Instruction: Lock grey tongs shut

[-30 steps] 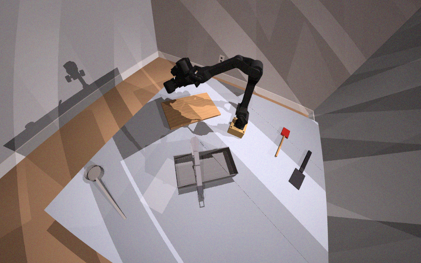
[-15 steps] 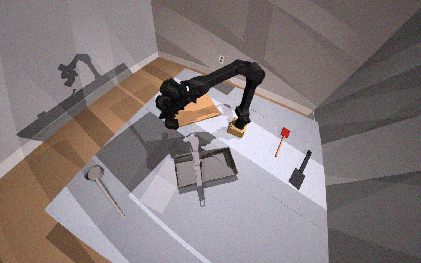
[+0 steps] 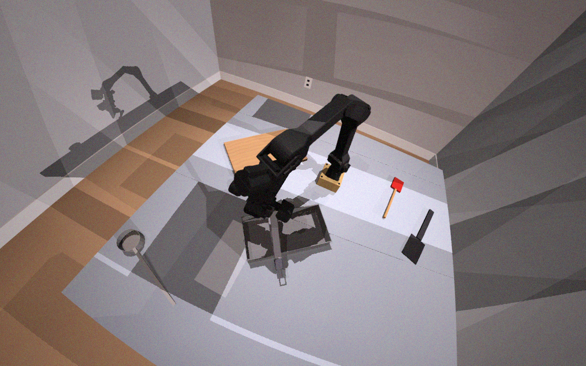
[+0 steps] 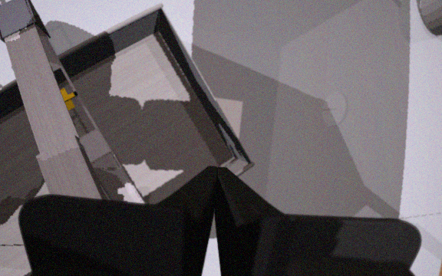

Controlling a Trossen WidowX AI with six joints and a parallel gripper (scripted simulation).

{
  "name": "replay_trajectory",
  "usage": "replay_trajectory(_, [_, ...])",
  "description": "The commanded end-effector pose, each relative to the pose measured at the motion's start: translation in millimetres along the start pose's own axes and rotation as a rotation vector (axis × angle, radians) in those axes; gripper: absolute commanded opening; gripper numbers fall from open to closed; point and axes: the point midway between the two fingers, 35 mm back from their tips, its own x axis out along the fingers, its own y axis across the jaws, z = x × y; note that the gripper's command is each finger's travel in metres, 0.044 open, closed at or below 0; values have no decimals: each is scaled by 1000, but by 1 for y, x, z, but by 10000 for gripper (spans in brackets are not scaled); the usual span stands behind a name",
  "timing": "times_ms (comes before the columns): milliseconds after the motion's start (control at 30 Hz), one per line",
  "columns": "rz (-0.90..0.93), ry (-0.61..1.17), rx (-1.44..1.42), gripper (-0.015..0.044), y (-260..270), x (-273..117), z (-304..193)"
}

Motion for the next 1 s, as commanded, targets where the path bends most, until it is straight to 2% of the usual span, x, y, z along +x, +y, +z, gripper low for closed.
replay_trajectory(0, [60, 24, -139, -150, 36, -5, 14])
replay_trajectory(467, [195, 102, -369, -150, 88, -11, 12])
replay_trajectory(633, [296, 218, -533, -150, 110, -12, -6])
replay_trajectory(967, [305, 228, -549, -150, 112, -12, -8])
